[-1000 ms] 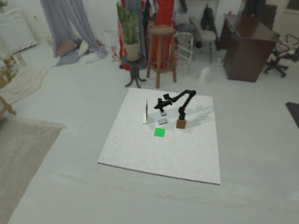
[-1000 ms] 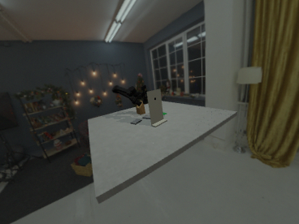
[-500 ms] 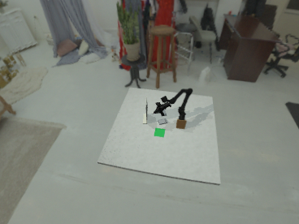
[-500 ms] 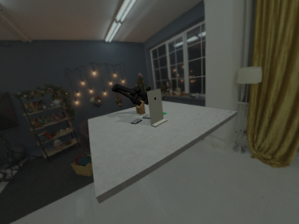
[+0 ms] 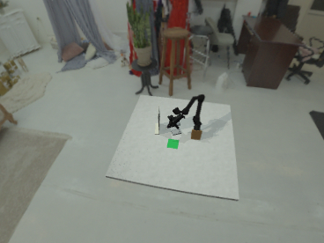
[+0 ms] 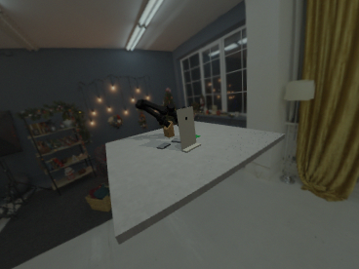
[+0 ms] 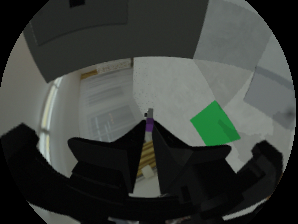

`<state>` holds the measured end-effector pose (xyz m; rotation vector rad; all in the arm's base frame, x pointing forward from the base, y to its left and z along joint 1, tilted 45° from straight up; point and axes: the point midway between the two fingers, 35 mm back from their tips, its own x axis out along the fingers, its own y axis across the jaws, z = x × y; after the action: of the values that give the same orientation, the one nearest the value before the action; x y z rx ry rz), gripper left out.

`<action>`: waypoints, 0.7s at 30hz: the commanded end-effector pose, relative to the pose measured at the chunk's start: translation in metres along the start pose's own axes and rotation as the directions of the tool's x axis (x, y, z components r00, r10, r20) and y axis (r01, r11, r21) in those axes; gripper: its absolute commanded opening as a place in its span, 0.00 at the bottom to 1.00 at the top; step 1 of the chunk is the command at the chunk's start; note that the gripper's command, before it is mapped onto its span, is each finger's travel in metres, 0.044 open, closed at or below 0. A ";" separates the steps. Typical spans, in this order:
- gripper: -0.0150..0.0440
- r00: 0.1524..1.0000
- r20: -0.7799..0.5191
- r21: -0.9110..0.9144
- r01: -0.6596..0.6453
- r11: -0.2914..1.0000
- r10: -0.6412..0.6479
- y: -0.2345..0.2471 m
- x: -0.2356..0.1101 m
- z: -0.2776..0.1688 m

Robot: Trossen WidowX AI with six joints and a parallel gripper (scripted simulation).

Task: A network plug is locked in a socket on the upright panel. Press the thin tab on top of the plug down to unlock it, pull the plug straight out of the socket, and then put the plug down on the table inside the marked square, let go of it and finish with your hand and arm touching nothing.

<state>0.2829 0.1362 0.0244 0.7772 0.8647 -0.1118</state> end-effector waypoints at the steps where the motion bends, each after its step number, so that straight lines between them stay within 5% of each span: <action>1: 0.25 0.999 0.008 0.008 0.032 0.999 -0.032 -0.003 0.006 -0.005; 21: 0.25 0.967 0.056 -0.012 0.251 0.968 -0.250 -0.049 0.031 -0.042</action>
<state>0.2588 0.1338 -0.0372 0.6533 0.9159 -0.3255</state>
